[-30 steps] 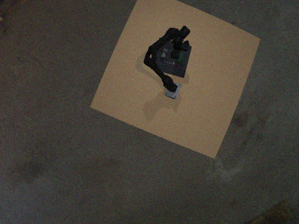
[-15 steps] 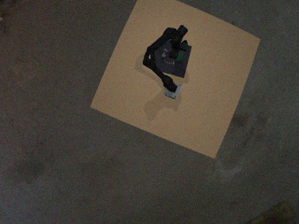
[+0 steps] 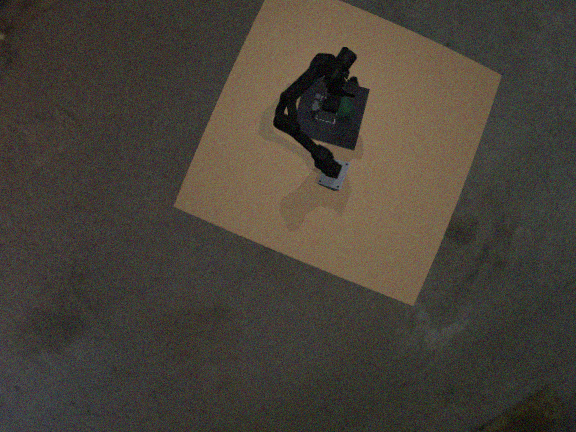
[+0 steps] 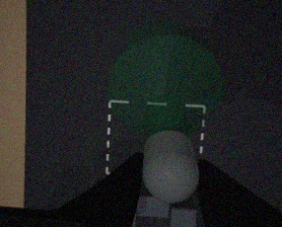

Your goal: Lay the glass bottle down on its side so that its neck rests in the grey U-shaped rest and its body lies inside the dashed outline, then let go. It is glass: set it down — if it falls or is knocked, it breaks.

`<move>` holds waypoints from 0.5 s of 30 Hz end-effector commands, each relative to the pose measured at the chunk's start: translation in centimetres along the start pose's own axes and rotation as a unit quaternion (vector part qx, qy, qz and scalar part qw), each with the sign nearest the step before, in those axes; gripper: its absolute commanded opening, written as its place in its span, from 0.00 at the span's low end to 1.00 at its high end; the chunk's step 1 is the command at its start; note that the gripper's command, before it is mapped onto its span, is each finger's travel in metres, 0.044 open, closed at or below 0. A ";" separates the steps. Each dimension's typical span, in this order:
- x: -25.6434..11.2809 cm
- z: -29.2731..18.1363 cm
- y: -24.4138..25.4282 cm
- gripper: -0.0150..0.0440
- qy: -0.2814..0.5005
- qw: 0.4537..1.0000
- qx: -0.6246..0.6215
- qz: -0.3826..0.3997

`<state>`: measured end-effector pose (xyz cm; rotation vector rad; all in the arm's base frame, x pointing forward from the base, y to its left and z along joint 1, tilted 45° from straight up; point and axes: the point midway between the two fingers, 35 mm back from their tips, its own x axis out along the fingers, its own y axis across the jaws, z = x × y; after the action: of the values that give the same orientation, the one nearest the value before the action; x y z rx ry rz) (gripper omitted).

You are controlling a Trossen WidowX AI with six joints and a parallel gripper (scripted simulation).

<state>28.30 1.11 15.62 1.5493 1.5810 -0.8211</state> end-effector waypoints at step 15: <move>0.0 -2.0 -0.1 0.44 -0.010 1.000 0.004 0.000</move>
<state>28.17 2.01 16.18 1.5379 1.5546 -0.8523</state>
